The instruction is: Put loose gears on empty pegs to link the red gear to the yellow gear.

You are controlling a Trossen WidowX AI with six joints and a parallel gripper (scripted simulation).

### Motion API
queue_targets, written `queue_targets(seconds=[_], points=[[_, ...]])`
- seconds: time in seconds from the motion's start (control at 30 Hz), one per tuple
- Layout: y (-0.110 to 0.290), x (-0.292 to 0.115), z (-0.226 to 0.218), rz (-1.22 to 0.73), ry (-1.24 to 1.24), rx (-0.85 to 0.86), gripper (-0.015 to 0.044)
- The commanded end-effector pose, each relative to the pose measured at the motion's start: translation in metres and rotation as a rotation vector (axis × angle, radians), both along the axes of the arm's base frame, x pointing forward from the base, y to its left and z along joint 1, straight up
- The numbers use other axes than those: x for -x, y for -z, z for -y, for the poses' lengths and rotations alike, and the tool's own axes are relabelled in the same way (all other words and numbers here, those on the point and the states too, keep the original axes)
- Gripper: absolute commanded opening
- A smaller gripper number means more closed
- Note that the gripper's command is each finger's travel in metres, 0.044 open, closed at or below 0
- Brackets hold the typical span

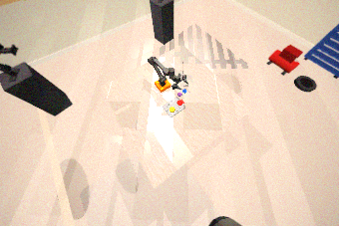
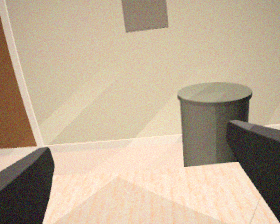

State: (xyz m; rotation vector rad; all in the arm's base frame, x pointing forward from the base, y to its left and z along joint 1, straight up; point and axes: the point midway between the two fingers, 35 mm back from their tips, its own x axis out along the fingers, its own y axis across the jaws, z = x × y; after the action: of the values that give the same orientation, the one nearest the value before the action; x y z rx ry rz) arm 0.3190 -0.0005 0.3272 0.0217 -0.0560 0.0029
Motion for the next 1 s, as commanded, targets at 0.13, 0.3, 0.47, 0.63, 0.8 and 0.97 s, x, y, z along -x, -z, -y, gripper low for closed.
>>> queue_targets(seconds=[0.13,0.3,0.47,0.63,0.8,0.97], points=[[0.053,-0.019,-0.015,-0.254,-0.035,-0.116,0.0440],[0.131,-0.022,-0.037,-0.636,-0.026,-0.262,0.0440],[0.202,0.003,-0.056,-1.030,0.065,-0.367,0.0440],[0.258,0.056,-0.066,-1.451,0.276,-0.409,0.0440],[0.268,0.076,-0.066,-1.570,0.364,-0.403,0.0440],[0.269,0.079,-0.062,-1.570,0.364,-0.402,0.0440]])
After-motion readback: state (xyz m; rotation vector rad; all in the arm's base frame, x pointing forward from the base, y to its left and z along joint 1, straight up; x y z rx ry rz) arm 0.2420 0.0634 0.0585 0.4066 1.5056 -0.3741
